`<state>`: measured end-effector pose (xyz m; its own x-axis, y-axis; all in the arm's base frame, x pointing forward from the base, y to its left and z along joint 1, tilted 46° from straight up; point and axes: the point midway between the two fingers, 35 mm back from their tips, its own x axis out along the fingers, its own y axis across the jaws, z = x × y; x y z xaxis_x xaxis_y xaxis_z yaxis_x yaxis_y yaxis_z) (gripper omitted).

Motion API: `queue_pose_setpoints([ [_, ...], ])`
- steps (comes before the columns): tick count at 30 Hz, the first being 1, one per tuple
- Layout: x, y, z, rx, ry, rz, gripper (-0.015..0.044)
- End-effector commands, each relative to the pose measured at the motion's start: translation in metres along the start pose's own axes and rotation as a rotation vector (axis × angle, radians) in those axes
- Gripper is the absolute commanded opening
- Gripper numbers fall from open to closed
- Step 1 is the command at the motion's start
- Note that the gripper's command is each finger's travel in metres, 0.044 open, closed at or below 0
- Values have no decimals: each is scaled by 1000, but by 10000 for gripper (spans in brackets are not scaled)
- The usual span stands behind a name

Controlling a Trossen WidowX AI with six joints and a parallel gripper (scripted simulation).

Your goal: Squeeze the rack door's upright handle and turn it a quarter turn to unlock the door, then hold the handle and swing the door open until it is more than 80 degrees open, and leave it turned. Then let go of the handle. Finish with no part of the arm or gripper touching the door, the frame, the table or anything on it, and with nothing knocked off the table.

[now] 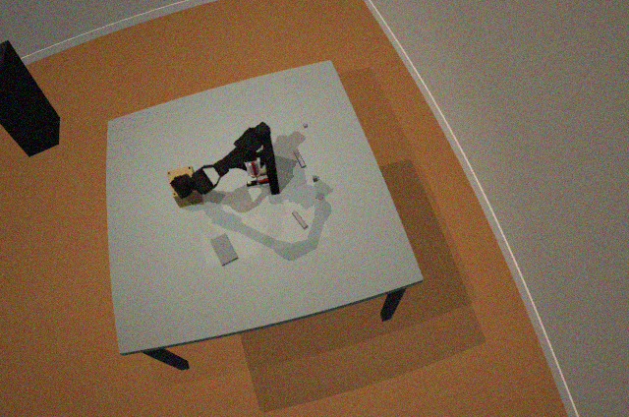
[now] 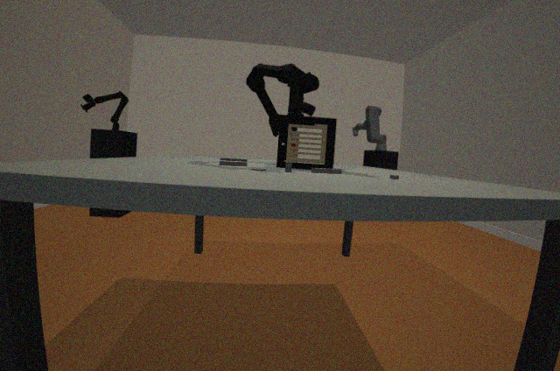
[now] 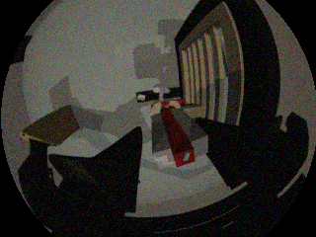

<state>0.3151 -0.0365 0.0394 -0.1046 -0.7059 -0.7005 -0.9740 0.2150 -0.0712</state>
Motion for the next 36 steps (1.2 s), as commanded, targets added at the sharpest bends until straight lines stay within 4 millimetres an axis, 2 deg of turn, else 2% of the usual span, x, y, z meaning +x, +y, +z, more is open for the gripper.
queue_pose_setpoints([
  [1, 3, -2, -1, -140, 2, 2, 296],
  [6, 3, -2, -1, -173, 2, 2, 296],
  [36, 3, -2, -1, -173, 2, 2, 96],
])
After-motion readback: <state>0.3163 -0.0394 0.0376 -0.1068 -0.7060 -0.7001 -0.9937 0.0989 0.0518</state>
